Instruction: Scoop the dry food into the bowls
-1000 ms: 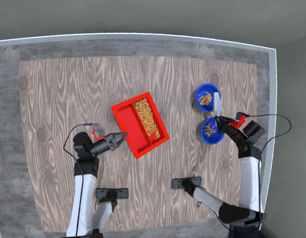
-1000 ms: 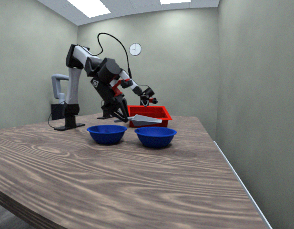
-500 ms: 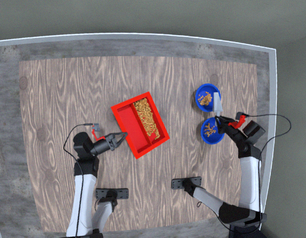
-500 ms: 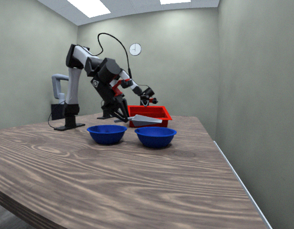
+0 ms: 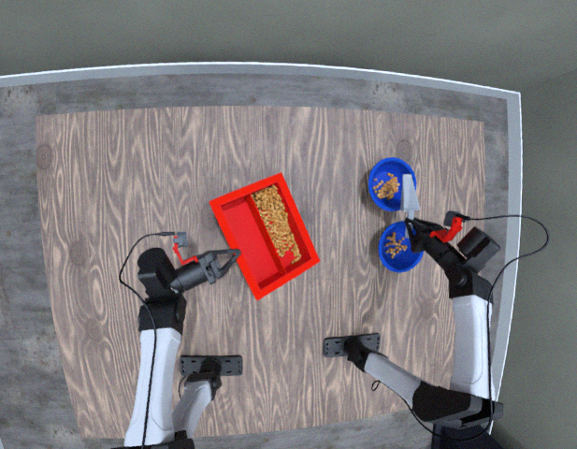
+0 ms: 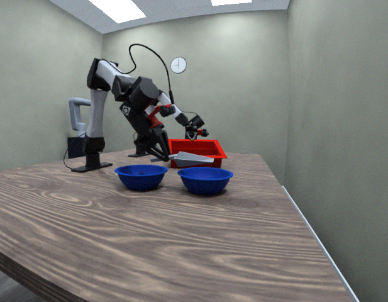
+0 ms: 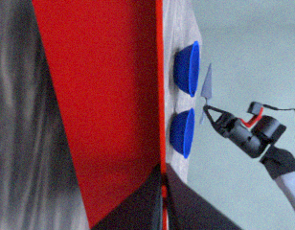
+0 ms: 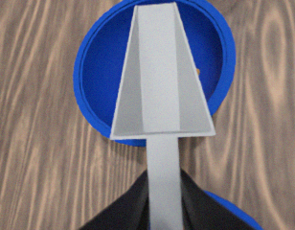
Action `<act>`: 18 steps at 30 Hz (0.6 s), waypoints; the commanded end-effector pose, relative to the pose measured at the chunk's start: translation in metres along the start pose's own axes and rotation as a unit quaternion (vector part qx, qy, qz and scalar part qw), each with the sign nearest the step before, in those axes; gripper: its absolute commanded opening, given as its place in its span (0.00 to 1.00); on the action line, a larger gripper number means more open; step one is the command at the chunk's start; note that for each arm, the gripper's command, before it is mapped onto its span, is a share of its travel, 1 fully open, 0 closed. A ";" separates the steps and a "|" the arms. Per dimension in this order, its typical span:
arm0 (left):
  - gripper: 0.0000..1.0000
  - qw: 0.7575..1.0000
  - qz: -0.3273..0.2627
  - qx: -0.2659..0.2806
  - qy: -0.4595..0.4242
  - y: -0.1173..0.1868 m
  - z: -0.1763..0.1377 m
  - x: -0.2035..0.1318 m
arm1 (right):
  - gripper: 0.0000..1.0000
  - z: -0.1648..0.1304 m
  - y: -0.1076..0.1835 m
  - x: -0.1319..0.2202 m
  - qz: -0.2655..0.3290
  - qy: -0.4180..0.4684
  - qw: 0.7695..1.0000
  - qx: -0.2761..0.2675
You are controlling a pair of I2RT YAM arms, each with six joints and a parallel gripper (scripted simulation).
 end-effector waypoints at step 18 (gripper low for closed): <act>0.00 0.999 -0.036 0.004 -0.036 0.006 0.009 -0.005 | 0.00 0.014 0.002 0.003 0.002 0.025 0.999 -0.033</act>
Point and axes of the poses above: on each arm, the point where the finger pads meet when closed, its own y axis back along the fingers, its own x axis across the jaws, z = x × y, the point moved 10 cm from there along y, back along the fingers, and after that the axes turned 1 degree about y, right-handed, at the moved point
